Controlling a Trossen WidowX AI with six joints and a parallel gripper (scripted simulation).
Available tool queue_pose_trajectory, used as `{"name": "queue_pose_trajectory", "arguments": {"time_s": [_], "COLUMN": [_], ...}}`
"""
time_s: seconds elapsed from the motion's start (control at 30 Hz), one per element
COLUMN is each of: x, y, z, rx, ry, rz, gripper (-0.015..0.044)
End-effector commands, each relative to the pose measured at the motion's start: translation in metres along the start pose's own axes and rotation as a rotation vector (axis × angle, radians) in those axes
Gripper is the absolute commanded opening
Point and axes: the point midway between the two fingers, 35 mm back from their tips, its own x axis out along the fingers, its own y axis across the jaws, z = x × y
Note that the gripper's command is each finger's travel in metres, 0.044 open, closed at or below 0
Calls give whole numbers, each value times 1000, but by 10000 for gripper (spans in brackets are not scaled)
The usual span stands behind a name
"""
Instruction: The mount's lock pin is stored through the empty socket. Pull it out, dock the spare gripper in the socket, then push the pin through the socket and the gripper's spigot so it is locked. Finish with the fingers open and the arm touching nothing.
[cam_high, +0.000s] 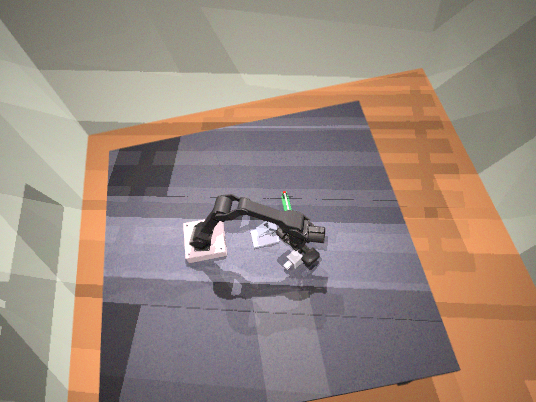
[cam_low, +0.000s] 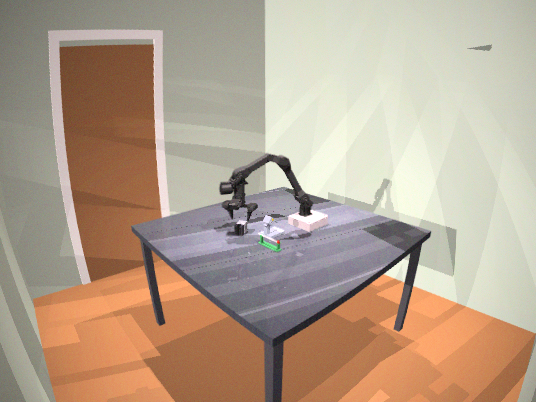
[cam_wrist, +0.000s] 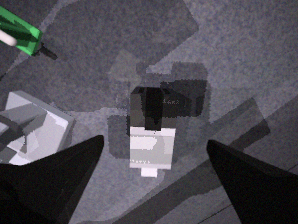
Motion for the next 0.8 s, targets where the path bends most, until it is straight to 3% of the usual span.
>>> {"name": "queue_pose_trajectory", "arguments": {"time_s": [0.0,0.77], "x": [8,45], "y": [1,1], "z": [-1,-2], "rx": [4,4], "ry": [7,7], "rz": [2,2], "gripper": [440,440]}}
